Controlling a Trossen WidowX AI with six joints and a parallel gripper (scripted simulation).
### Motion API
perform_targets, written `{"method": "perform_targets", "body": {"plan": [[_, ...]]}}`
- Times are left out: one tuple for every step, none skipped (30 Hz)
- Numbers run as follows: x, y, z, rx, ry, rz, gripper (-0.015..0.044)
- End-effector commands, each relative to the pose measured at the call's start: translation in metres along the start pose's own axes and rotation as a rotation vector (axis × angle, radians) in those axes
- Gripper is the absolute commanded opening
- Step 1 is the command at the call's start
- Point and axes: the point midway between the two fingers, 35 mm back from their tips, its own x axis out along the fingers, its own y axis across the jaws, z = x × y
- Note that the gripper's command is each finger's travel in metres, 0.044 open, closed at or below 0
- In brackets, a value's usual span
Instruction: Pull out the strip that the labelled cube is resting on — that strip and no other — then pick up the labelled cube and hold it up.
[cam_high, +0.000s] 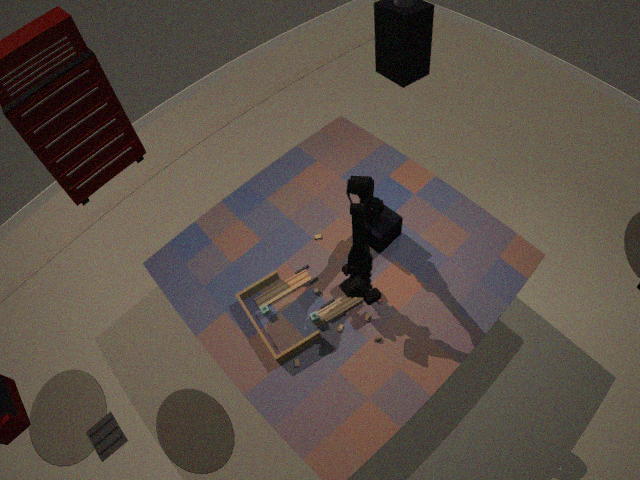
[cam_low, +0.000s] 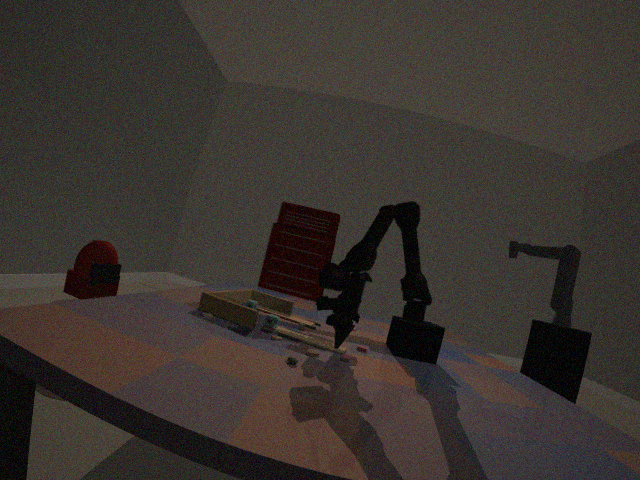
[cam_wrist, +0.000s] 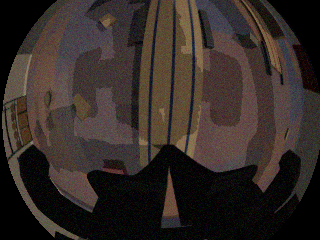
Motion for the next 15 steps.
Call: {"method": "perform_targets", "body": {"plan": [[0.005,-0.006,-0.014,-0.003,0.023,-0.019,0.0],[0.005,-0.006,-0.016,-0.003,0.023,-0.019,0.0],[0.004,-0.006,-0.017,-0.003,0.023,-0.019,0.0],[0.004,-0.006,-0.019,-0.003,0.023,-0.019,0.0],[0.004,-0.006,-0.02,-0.003,0.023,-0.019,0.0],[0.004,-0.006,-0.022,-0.003,0.023,-0.019,0.0],[0.004,-0.006,-0.024,-0.003,0.024,-0.019,0.0],[0.004,-0.006,-0.025,-0.003,0.024,-0.019,0.0],[0.004,-0.006,-0.027,-0.003,0.024,-0.019,0.0],[0.004,-0.006,-0.028,-0.003,0.024,-0.019,0.0],[0.004,-0.007,-0.03,-0.003,0.024,-0.019,0.0],[0.004,-0.007,-0.031,-0.003,0.024,-0.019,0.0],[0.004,-0.007,-0.032,-0.003,0.024,-0.019,0.0],[0.004,-0.007,-0.032,-0.003,0.024,-0.019,0.0],[0.004,-0.007,-0.032,-0.003,0.024,-0.019,0.0]]}}
